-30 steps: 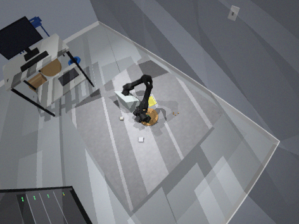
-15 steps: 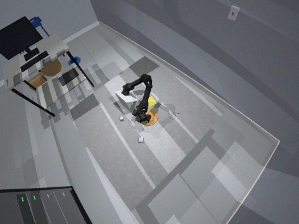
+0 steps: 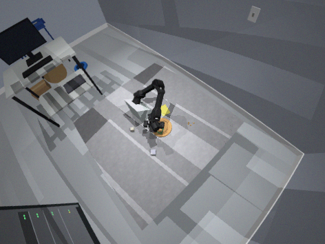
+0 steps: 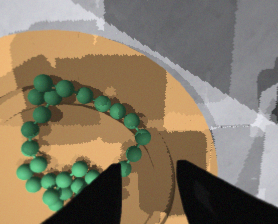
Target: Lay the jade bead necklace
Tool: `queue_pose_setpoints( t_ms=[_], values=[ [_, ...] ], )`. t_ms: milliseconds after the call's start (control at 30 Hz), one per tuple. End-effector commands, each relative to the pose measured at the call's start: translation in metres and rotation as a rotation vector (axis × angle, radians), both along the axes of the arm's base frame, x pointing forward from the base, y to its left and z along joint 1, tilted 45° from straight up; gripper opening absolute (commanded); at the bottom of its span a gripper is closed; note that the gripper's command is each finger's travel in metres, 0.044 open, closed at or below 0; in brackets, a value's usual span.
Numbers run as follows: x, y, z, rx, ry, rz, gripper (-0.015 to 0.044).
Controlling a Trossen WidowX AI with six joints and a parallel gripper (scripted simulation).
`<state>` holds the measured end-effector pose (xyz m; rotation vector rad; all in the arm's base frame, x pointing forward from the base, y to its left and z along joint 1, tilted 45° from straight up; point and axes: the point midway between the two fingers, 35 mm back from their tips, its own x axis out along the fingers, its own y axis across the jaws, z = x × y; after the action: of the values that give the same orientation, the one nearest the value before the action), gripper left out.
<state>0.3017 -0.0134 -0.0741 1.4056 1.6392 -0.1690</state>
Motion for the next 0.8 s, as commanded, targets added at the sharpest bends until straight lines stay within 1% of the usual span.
queue_pose_setpoints(
  t_ms=[0,133,267,767],
  values=[
    [0.002,0.0,-0.002,-0.009,-0.014,0.012,0.012],
    [0.003,0.01,-0.012,-0.009,-0.014,0.012,0.012],
    [0.006,0.004,-0.006,-0.012,-0.026,0.012,0.012],
    [0.006,0.02,-0.021,-0.009,-0.017,0.012,0.012]
  ],
)
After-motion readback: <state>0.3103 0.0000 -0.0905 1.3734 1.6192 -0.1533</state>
